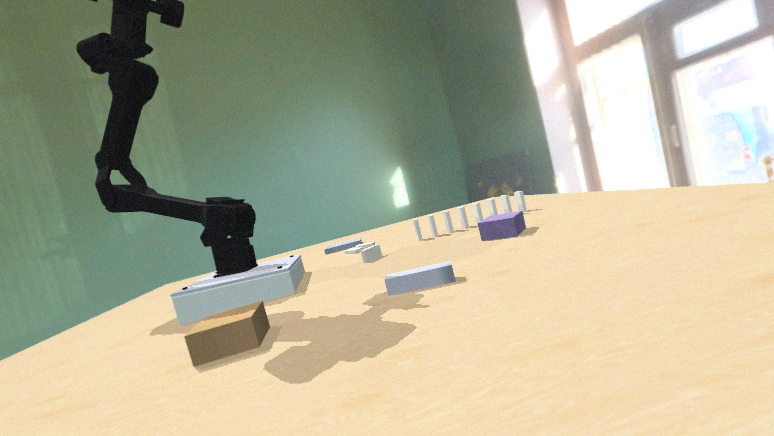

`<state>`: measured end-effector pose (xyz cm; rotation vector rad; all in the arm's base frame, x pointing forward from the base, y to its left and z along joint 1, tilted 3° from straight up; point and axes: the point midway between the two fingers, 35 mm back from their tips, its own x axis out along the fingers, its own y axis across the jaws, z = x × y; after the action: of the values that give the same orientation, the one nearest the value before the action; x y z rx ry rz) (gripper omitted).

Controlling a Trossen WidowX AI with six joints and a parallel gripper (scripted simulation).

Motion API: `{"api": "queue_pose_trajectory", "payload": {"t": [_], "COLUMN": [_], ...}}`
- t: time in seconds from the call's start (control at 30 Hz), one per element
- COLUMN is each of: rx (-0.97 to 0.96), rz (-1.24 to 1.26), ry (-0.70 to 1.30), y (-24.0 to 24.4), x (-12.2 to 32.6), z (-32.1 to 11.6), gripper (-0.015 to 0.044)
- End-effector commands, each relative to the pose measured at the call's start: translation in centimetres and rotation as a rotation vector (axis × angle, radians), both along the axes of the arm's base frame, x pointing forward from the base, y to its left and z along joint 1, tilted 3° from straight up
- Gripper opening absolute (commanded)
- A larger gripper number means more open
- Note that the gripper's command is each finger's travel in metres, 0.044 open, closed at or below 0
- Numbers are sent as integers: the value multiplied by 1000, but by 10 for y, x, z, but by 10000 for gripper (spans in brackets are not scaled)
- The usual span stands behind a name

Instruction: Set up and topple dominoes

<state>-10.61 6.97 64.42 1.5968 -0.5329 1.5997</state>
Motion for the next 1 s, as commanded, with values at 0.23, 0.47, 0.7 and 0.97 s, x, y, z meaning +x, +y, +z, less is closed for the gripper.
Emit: {"api": "queue_pose_trajectory", "payload": {"t": [0.23, 0.47, 0.7, 0.97], "rx": [35, -63, -262, -650], "rz": [-108, -215, -316, -408], "ry": [250, 501, 767, 1001], "y": [-34, -37, -16, 35], "x": [102, 205, 303, 381], "z": [1, -26, -82, -180], "gripper": [190, 6, 0, 0]}}
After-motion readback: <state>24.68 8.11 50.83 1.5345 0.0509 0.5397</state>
